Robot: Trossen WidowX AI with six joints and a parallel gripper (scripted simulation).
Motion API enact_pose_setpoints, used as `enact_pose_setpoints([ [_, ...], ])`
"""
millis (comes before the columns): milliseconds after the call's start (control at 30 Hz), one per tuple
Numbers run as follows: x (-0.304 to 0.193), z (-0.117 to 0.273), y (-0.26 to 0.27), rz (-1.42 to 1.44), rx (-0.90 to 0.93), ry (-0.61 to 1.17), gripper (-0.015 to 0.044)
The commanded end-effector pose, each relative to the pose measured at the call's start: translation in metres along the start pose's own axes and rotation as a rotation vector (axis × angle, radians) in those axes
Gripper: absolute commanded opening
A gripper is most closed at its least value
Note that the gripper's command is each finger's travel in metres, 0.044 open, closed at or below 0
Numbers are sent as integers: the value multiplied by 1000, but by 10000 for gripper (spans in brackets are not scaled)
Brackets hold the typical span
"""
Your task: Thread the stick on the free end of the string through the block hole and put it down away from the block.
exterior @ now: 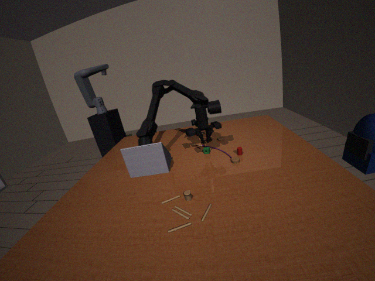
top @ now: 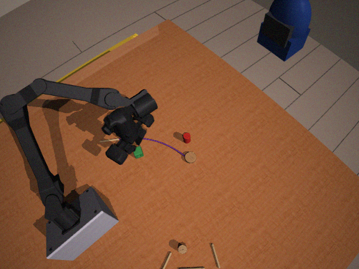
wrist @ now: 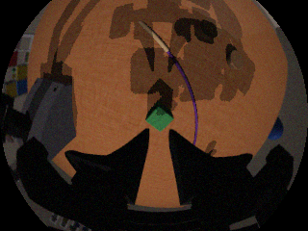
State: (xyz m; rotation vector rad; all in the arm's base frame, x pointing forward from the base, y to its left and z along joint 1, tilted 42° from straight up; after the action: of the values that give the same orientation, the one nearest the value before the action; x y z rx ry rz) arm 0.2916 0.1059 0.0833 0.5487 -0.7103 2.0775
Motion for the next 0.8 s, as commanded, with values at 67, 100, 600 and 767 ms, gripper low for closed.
enact_pose_setpoints([
  [67, 0, 0, 0, 0, 0, 0, 0],
  [100, 0, 0, 0, 0, 0, 0, 0],
  [600, 62, 1, -17, 386, -1, 3, 131],
  [767, 108, 3, -20, 659, -10, -6, 263],
])
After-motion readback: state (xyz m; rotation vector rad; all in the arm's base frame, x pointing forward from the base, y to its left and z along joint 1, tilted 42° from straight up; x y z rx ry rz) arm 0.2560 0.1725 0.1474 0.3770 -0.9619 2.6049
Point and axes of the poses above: the point midway between the two fingers, 35 mm back from their tips, its own z axis back along the fingers, its own y axis across the jaws, x = y × z, the point moved 5 cm from there along z, back along the fingers, and after that the axes turned 8 degrees about z, right-handed, at the moved point
